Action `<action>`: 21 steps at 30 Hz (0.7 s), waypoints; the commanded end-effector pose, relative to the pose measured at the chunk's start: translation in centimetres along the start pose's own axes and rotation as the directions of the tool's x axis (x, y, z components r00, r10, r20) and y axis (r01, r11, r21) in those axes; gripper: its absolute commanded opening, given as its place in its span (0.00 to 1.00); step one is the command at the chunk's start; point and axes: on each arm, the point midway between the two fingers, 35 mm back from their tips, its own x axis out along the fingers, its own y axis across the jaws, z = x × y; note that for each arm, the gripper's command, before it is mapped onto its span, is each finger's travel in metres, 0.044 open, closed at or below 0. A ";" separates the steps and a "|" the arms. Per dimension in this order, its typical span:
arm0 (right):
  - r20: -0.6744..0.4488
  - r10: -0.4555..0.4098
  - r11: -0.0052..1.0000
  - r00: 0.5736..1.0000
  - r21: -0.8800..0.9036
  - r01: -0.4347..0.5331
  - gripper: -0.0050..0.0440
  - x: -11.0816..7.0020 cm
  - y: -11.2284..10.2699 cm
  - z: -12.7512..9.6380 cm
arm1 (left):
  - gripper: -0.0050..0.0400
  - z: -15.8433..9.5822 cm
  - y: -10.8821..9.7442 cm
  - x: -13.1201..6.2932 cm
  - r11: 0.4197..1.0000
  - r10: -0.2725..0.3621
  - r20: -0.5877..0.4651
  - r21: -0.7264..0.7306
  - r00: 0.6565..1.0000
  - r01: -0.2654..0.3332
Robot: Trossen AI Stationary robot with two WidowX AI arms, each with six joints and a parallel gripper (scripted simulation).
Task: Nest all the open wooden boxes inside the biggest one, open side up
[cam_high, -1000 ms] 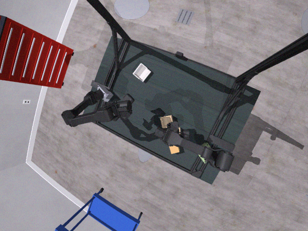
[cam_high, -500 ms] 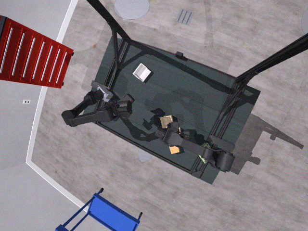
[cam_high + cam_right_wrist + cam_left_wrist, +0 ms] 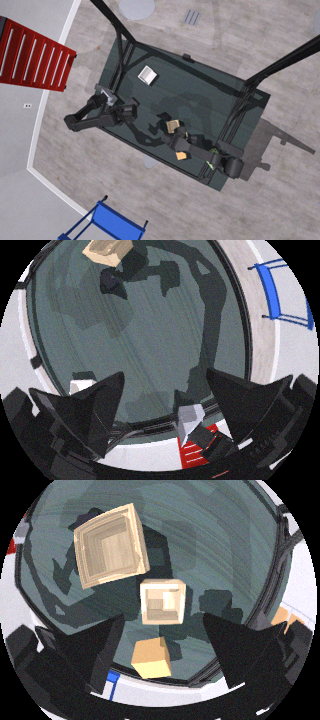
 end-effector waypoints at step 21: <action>0.000 0.000 1.000 1.000 0.000 0.000 0.92 0.0 0.0 0.0 | 1.00 0.1 0.0 1.4 1.000 0.000 0.000 0.000 1.000 0.000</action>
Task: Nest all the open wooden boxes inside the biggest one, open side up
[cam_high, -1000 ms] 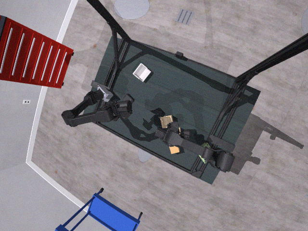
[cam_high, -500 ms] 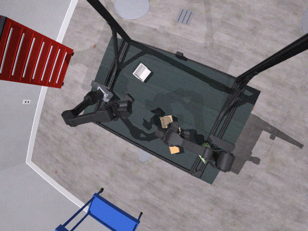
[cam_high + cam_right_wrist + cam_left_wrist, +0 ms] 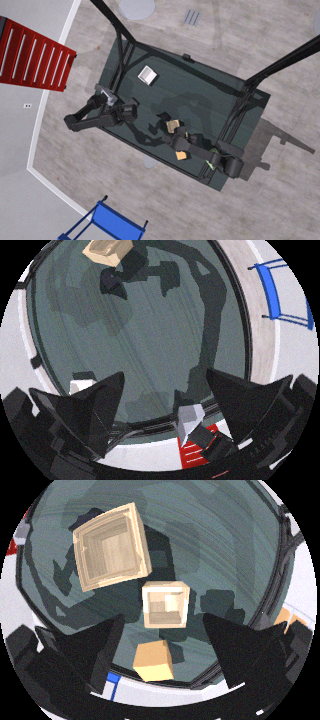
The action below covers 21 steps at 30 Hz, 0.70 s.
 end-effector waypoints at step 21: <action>0.000 0.000 1.000 1.000 0.000 0.000 0.92 0.0 0.0 0.0 | 1.00 -0.1 -0.2 3.5 1.000 -0.014 -0.003 0.000 1.000 0.014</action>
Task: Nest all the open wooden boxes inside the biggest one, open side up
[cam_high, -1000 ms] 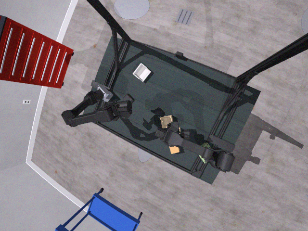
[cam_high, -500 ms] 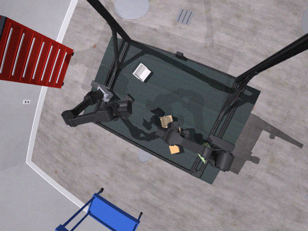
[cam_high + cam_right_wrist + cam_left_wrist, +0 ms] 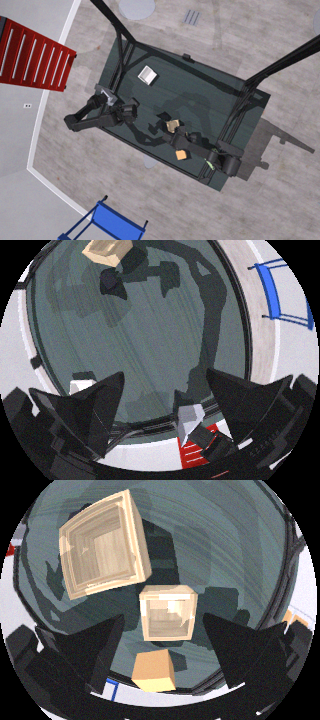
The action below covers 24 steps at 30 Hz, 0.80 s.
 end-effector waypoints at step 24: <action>0.001 0.000 1.000 1.000 -0.001 0.000 0.92 0.0 0.0 0.0 | 0.68 -0.2 -0.4 1.6 1.000 -0.018 -0.006 -0.003 1.000 0.018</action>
